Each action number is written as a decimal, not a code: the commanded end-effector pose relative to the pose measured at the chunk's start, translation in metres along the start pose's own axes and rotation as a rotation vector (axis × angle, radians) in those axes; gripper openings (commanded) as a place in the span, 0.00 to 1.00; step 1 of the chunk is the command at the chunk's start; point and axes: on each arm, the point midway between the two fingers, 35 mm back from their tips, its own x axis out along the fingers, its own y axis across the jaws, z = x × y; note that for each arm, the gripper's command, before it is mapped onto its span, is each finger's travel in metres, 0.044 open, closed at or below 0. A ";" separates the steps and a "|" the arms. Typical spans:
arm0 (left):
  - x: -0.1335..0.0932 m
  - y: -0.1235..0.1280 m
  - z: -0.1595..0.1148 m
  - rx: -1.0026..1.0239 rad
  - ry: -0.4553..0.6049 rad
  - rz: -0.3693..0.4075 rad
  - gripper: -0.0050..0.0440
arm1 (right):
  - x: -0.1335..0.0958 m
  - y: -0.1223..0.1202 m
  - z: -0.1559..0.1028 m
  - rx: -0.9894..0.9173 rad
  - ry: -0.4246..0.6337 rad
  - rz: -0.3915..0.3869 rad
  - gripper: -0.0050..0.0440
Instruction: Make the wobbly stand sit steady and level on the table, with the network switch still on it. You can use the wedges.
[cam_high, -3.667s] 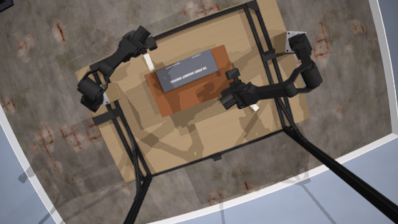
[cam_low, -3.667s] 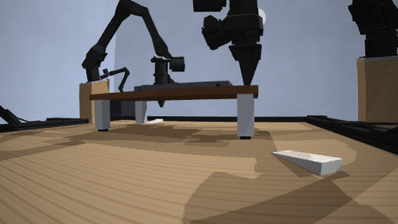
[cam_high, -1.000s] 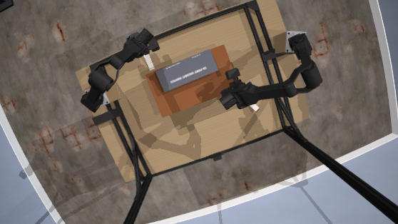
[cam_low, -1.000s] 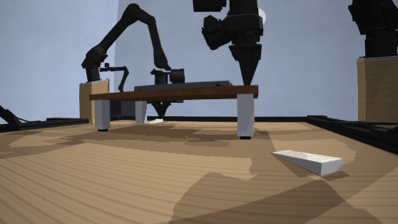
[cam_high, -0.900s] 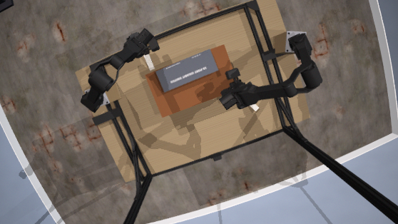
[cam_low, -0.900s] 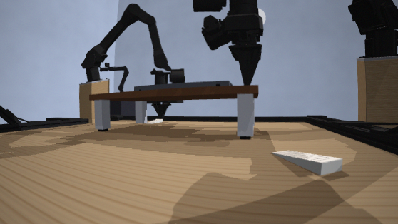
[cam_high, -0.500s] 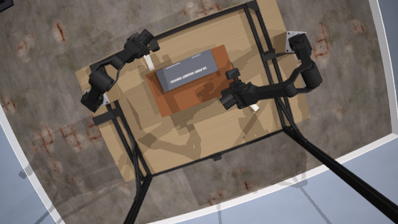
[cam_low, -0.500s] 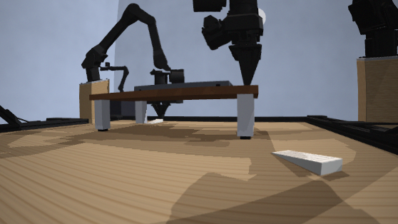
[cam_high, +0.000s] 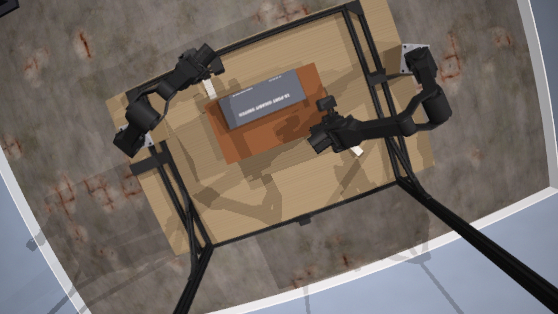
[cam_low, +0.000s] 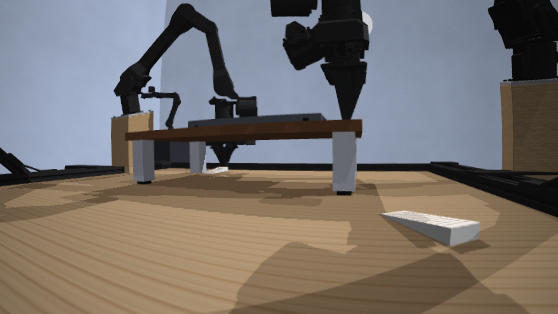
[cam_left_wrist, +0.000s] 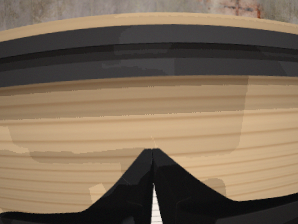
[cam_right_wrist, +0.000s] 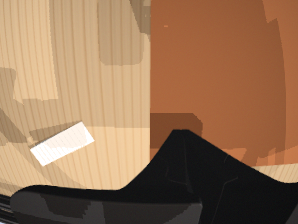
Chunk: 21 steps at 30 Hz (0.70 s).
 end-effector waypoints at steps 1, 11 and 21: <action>0.000 0.000 -0.012 0.000 0.001 -0.003 0.10 | 0.008 -0.003 -0.002 0.005 0.010 -0.010 0.10; 0.000 0.000 -0.012 0.000 0.001 -0.003 0.10 | 0.008 -0.003 -0.002 0.005 0.010 -0.010 0.10; 0.000 0.000 -0.023 0.000 0.001 -0.003 0.10 | 0.008 -0.003 -0.002 0.005 0.010 -0.010 0.10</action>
